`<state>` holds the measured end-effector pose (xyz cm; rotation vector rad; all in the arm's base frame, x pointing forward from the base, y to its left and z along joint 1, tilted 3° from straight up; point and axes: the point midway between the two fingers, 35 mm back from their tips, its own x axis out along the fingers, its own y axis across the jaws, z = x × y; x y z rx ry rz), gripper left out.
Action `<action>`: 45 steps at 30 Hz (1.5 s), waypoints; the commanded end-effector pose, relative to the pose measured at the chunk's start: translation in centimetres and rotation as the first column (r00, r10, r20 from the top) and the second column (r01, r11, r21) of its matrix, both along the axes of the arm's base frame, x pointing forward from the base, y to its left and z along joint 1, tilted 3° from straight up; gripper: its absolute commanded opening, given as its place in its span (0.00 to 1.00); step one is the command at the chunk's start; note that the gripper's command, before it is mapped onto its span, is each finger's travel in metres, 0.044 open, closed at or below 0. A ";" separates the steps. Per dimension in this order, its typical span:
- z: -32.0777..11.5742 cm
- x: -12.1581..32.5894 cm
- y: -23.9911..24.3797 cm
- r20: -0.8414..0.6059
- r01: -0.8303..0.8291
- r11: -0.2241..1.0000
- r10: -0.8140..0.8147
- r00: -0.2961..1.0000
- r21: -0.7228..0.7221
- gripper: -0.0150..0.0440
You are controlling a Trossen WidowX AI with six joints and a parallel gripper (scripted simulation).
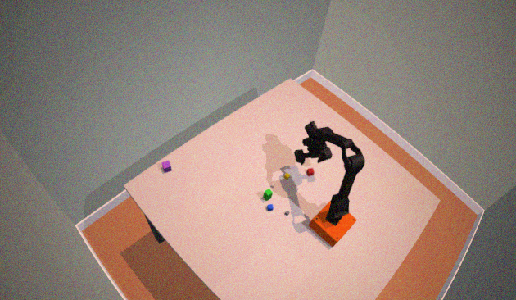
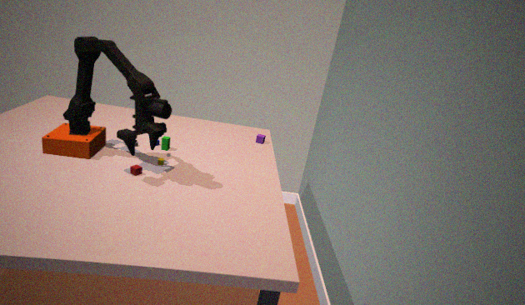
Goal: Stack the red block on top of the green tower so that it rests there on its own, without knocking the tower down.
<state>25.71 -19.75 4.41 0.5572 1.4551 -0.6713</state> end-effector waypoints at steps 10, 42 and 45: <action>-2.1 -2.2 -1.0 -0.031 0.041 0.998 -0.039 0.999 0.038 1.00; -7.6 -2.3 -1.2 -0.031 0.041 0.998 -0.039 0.999 0.038 1.00; -7.8 -2.3 -1.2 -0.031 0.041 0.998 -0.039 0.999 0.038 1.00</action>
